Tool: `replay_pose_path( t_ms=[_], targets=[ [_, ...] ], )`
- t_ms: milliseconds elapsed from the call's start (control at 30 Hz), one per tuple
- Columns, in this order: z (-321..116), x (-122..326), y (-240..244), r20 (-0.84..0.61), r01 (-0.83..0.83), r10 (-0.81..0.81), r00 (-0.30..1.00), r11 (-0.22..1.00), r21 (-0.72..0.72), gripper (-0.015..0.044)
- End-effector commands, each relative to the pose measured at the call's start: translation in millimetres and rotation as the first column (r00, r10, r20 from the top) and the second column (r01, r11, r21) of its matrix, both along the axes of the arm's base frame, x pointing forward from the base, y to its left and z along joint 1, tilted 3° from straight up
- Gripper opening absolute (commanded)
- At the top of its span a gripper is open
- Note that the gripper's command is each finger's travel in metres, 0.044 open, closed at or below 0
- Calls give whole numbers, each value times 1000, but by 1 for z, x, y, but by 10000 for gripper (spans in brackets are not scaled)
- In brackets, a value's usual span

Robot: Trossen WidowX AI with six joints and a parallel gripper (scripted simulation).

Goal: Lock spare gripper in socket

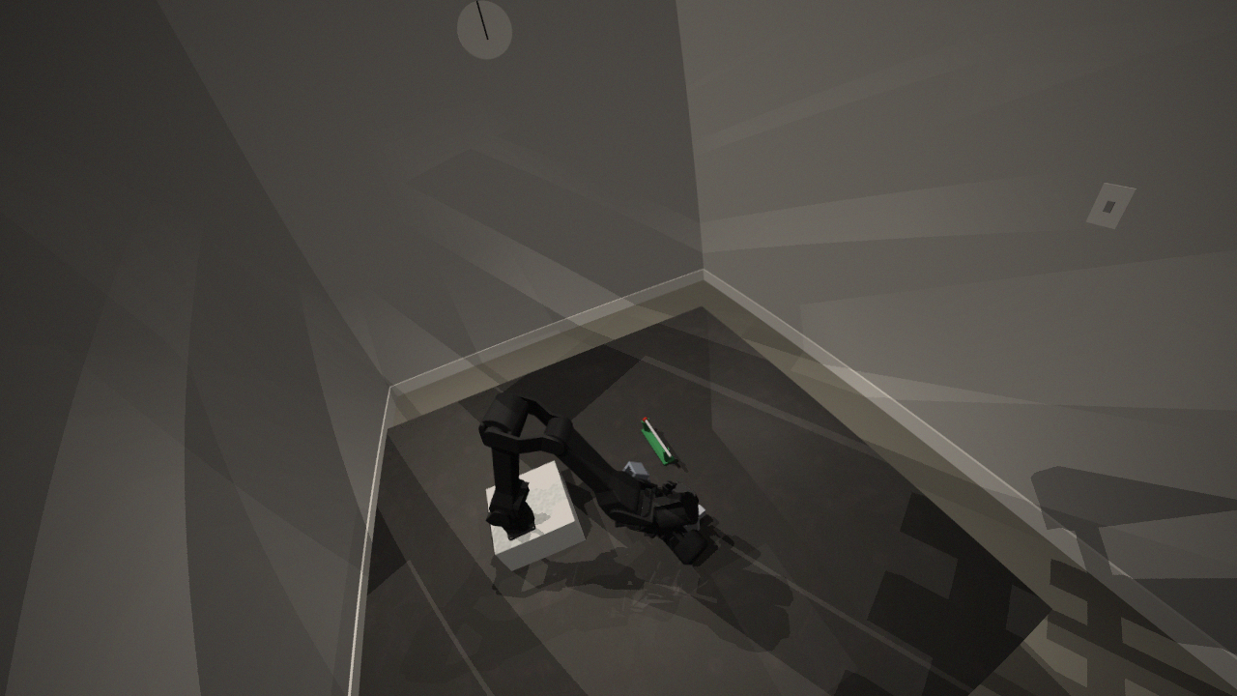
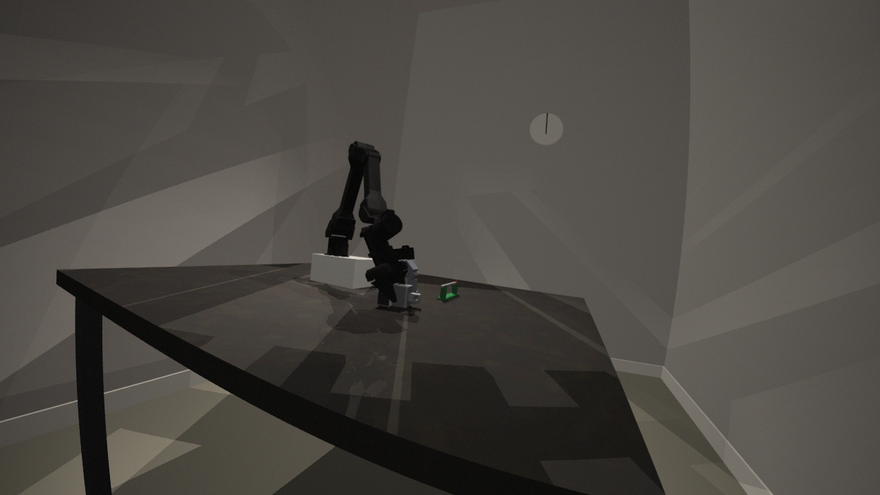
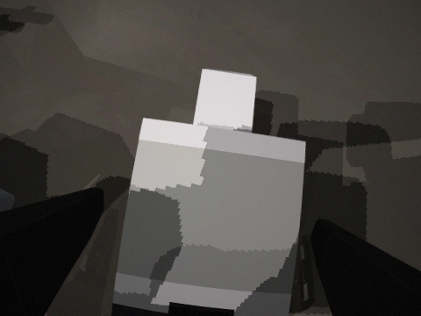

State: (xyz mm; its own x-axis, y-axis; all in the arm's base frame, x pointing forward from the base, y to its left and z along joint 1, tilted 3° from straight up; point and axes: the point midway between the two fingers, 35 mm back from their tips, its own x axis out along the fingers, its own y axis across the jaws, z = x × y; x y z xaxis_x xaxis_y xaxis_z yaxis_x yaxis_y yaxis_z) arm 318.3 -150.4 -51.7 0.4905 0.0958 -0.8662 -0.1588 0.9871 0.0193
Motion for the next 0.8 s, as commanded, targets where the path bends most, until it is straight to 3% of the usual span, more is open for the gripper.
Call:
replay_pose_path(
  t_ms=[0, 267, 500, 700, 767],
  targets=[
    [-2, 0, 1, 3, -2, 2, 1000, 1000, 1, 414],
    [-2, 0, 1, 3, -2, 2, 1000, 1000, 1, 204],
    [-2, 0, 0, 3, -2, 2, 1000, 1000, 1, 157],
    [8, 2, -1, 4, -2, 2, 1000, 1000, 1, 0],
    [16, 3, -2, 4, -2, 2, 1000, 1000, 1, 0]
  ],
)
